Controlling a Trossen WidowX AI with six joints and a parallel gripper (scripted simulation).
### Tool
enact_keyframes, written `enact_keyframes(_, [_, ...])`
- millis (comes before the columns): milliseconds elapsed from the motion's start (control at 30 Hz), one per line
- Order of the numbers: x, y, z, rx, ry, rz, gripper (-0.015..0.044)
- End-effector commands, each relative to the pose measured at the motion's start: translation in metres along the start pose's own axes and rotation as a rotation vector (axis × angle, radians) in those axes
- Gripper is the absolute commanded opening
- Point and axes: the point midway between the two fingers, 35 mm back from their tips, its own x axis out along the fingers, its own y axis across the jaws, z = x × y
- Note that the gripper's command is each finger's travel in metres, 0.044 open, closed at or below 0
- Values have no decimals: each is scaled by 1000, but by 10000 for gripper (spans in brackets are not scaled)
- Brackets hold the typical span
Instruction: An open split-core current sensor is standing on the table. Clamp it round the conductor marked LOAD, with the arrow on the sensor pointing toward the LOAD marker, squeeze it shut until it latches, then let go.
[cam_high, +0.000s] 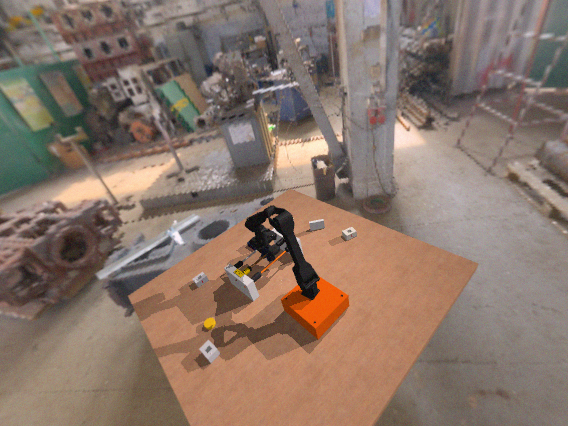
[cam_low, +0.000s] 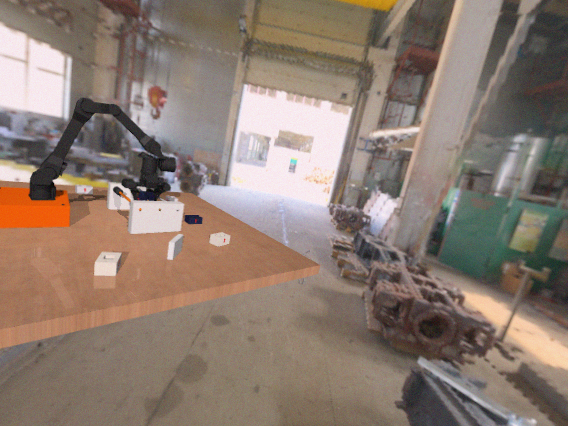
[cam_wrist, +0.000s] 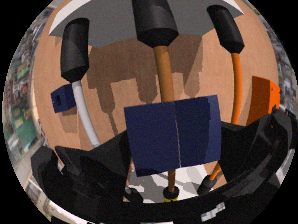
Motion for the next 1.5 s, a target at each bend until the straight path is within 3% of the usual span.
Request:
enact_keyframes(0, [0, 0, 1, 1, -3, 2, 0])
enact_keyframes(100, [0, 0, 1, 1, -3, 2, 0])
enact_keyframes(667, [-2, 0, 1, 3, -3, -22, 440])
enact_keyframes(833, [-21, 1, 8, 17, -26, -183, 440])
enact_keyframes(1467, [5, -4, 11, 18, -29, -189, 440])
